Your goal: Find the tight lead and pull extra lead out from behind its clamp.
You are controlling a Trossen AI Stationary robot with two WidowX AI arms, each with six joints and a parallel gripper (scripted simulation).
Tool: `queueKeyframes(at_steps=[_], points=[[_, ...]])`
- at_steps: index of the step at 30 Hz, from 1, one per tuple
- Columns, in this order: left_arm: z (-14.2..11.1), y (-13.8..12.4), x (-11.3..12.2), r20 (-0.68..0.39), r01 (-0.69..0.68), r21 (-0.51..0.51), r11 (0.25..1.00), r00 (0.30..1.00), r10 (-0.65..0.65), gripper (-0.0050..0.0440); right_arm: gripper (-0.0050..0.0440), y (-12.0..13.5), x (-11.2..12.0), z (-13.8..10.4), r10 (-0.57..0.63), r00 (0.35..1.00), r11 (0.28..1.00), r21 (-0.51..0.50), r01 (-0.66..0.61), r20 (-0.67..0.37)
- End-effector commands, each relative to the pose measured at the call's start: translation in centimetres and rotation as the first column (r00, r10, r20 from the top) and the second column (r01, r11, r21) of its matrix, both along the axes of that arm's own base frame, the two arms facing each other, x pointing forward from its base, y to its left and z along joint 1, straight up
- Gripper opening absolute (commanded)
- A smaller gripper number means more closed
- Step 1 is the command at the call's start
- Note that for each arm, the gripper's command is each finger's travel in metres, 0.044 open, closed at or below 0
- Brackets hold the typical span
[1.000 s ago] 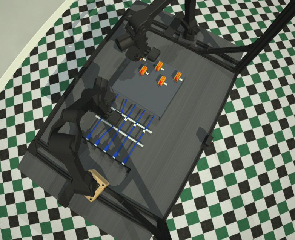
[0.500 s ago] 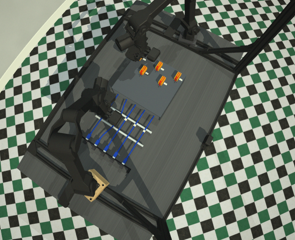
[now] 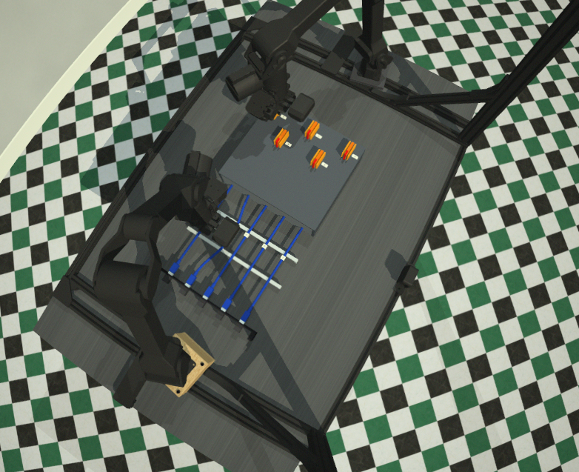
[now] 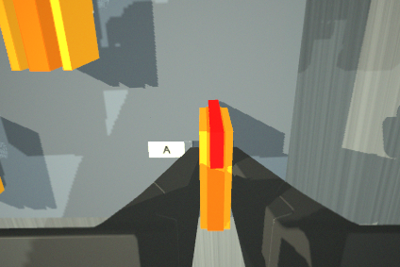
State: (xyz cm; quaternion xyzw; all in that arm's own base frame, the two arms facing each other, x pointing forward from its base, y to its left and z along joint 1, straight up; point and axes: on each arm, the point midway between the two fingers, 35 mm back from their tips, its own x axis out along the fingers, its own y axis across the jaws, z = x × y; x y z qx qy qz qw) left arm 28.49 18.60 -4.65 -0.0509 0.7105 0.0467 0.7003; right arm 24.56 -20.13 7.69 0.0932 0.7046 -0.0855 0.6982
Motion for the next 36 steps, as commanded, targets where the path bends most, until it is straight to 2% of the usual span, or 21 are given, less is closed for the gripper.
queueKeyframes(at_steps=[1,6,7,23,24,36], points=[[0.7,0.3,0.5,0.021,0.000,0.014,1.000,1.000,0.000,-0.0050,-0.0050,-0.2,0.2,1.6,0.000,1.000,1.000,-0.018,0.000,0.023],[0.7,0.3,0.5,0.021,0.000,0.014,1.000,1.000,0.000,-0.0050,-0.0050,-0.2,0.2,1.8,0.000,1.000,1.000,-0.018,0.000,0.023],[0.7,0.3,0.5,0.021,0.000,0.014,1.000,1.000,0.000,-0.0050,-0.0050,-0.2,0.2,0.9,0.001,1.000,1.000,-0.016,0.000,0.019],[0.7,0.3,0.5,0.021,0.000,0.014,1.000,1.000,0.000,-0.0050,-0.0050,-0.2,0.2,1.8,0.001,1.000,1.000,-0.016,0.000,0.019],[0.7,0.3,0.5,0.021,0.000,0.014,1.000,1.000,0.000,-0.0050,-0.0050,-0.2,0.3,0.9,0.001,1.000,1.000,-0.013,-0.001,0.015],[0.7,0.3,0.5,0.021,0.000,0.014,1.000,1.000,0.000,-0.0050,-0.0050,-0.2,0.3,2.1,0.001,1.000,1.000,-0.013,-0.001,0.015]])
